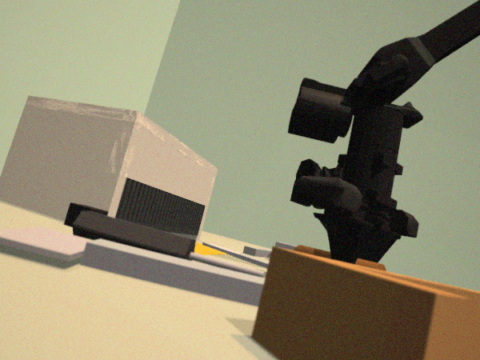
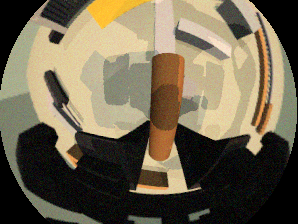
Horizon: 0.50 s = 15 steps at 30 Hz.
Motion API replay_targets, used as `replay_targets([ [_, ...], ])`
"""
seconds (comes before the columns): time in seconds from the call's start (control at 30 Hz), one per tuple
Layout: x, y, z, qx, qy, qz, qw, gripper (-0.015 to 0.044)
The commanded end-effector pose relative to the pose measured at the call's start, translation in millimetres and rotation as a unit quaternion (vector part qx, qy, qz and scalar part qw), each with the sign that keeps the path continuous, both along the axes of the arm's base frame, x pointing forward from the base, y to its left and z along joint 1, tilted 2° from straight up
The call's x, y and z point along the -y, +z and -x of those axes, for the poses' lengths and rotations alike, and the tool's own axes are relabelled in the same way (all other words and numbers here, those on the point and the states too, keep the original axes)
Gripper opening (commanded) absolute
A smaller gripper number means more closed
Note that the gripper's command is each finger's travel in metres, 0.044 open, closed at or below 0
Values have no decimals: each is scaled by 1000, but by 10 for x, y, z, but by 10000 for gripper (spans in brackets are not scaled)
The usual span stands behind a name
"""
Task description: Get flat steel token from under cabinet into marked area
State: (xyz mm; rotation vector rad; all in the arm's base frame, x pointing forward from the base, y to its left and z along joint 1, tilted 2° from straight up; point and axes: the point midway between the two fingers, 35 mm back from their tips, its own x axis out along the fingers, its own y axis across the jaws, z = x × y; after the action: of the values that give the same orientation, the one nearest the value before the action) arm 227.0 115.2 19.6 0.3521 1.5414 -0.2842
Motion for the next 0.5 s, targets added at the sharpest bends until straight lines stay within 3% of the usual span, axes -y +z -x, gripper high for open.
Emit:
replay_targets([
  [0.0, 45, 6, -33, 2, -1, 1, 1000, 0],
  [0.47, 167, 3, -98, 2, -1, 2, 1000, 0],
])
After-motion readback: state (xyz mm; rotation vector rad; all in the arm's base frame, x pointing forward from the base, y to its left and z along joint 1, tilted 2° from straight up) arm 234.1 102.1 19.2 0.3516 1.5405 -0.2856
